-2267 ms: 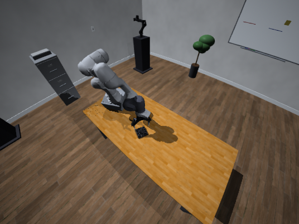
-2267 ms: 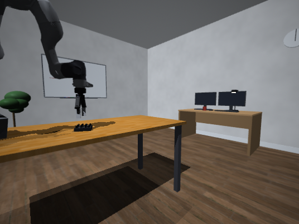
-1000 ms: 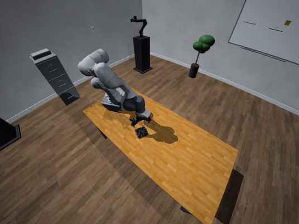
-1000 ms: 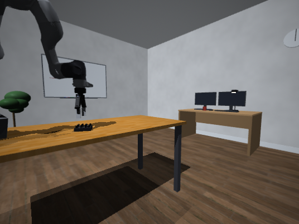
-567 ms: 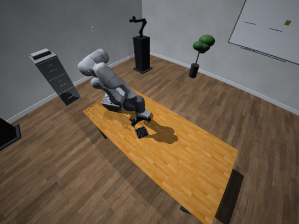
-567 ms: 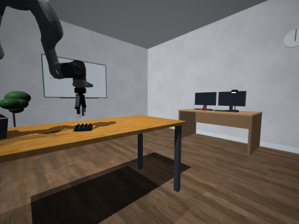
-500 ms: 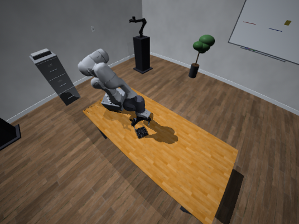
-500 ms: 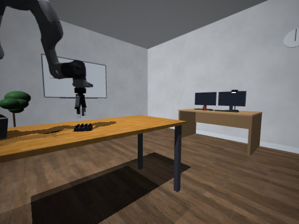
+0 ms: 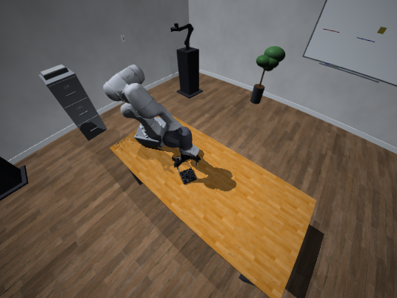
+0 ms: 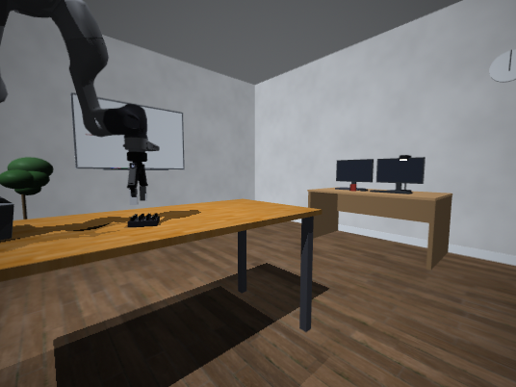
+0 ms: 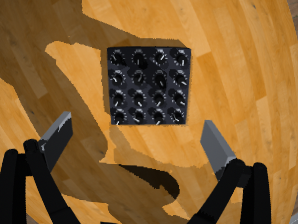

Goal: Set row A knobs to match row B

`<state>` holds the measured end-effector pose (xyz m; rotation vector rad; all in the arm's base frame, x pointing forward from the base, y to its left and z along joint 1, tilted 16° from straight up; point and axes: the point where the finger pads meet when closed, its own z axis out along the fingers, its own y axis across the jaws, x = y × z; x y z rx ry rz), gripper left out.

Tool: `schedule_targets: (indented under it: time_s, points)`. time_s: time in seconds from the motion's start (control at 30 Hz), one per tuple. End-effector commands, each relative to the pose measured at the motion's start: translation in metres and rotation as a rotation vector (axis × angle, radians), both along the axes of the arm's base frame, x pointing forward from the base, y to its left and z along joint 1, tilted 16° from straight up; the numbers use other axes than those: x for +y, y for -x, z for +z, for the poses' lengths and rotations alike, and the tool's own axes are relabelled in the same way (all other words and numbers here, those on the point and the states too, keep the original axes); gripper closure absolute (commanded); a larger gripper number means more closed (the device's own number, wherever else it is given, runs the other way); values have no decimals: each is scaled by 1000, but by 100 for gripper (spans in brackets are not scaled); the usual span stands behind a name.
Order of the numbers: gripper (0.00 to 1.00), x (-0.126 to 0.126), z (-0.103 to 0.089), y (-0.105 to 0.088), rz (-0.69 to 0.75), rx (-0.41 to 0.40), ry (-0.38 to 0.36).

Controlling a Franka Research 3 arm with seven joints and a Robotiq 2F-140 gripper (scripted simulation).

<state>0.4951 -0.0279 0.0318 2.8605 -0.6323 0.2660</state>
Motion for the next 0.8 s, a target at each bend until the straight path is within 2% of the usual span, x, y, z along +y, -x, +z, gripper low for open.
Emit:
schedule_targets:
  time_s: [0.0, 0.77]
  points:
    - [0, 3, 0, 3, -3, -6, -1]
    - [0, 17, -9, 39, -3, -6, -1]
